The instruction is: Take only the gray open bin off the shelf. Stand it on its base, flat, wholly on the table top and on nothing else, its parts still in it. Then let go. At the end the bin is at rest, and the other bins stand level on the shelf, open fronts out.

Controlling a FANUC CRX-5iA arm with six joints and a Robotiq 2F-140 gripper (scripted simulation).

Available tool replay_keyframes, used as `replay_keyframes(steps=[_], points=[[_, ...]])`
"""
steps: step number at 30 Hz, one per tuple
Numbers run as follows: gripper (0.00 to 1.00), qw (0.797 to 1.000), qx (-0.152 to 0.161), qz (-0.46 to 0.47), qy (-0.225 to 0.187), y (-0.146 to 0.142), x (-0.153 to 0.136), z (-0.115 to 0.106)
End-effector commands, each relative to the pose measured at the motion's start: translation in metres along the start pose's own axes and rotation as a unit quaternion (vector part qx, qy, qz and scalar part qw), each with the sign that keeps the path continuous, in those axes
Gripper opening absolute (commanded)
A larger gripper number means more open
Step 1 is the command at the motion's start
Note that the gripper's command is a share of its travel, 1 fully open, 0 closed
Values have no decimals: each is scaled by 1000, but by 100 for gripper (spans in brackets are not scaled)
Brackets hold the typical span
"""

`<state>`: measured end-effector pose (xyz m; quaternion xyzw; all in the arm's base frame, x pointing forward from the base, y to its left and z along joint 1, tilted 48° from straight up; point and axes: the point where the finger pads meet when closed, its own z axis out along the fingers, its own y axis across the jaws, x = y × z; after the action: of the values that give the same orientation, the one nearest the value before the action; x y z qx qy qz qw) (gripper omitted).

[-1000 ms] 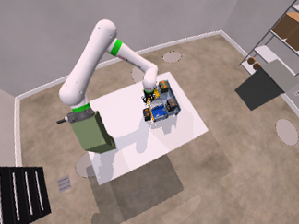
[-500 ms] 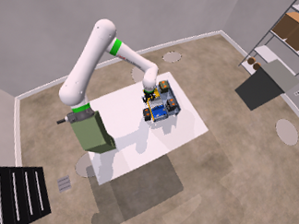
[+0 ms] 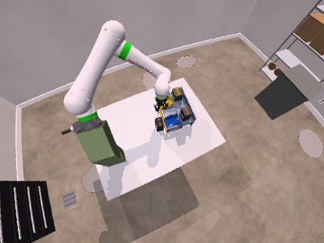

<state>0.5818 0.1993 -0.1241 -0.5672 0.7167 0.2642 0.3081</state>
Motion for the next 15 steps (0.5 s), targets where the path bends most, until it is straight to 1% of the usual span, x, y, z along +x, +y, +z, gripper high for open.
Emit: replay_keyframes(steps=[1,15], points=[[28,1000,0,0,0,0,0,0],[28,1000,0,0,0,0,0,-2]])
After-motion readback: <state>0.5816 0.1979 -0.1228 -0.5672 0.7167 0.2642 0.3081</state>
